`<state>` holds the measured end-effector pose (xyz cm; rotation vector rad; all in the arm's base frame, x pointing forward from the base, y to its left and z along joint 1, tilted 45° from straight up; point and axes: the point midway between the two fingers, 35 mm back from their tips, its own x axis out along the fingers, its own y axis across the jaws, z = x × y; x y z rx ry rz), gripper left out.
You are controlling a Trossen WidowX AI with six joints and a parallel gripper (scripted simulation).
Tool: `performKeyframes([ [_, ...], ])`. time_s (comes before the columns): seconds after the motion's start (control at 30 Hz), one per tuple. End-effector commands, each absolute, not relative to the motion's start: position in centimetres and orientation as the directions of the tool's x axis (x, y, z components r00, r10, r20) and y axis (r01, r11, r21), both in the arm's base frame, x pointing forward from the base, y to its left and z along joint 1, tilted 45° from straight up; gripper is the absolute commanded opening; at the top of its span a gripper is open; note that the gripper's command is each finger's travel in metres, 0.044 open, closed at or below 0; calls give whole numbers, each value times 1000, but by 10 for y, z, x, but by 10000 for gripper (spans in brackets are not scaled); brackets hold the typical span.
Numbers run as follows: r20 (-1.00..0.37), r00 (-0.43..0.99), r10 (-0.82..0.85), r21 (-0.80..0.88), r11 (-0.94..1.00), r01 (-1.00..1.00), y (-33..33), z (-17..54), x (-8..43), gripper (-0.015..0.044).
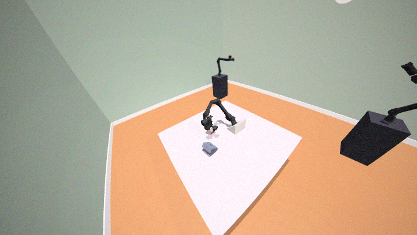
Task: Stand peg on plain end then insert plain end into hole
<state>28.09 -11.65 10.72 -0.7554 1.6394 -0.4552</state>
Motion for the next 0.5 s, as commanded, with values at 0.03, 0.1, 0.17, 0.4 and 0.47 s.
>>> performKeyframes([
  [0.03, -712, -76, -698, -668, 707, -233, -122, 102, 280, 440],
  [0.1, -713, -76, -697, -667, 707, -233, -124, 100, 280, 440],
  [0.17, -713, -77, -697, -666, 708, -234, -126, 97, 279, 440],
  [0.4, -714, -78, -696, -666, 709, -233, -134, 90, 278, 440],
  [0.47, -713, -77, -697, -667, 708, -232, -137, 87, 278, 440],
])
